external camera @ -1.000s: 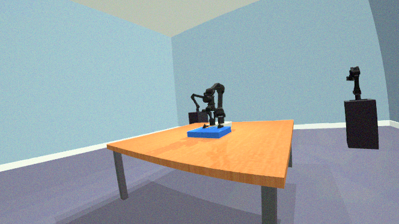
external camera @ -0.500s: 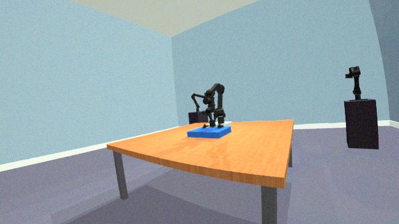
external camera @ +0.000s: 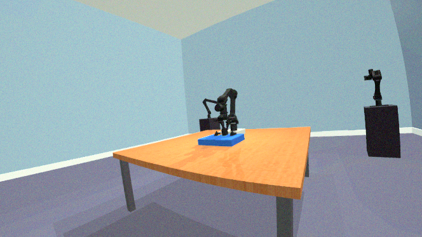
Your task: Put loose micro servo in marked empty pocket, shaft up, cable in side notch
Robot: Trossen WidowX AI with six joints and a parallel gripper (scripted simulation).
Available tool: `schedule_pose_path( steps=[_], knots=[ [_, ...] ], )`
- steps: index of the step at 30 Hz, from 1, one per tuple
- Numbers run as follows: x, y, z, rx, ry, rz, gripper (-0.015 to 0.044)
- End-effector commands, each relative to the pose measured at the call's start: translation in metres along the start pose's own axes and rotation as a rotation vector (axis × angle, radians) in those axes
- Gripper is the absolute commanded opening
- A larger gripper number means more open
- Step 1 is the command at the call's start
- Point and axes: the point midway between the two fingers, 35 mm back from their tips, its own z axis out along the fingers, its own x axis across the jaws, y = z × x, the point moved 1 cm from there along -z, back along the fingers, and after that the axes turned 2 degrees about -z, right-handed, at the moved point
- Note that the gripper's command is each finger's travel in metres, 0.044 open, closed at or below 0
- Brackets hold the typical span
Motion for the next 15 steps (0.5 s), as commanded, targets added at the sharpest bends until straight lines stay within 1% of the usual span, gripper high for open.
schedule_pose_path(
  steps=[1,15],
  knots=[
    [-0.0002,-0.0001,0.0040,0.000,-0.001,0.005,0.0000],
    [-0.0002,-0.0001,0.0089,0.000,-0.001,0.005,0.0000]
  ],
)
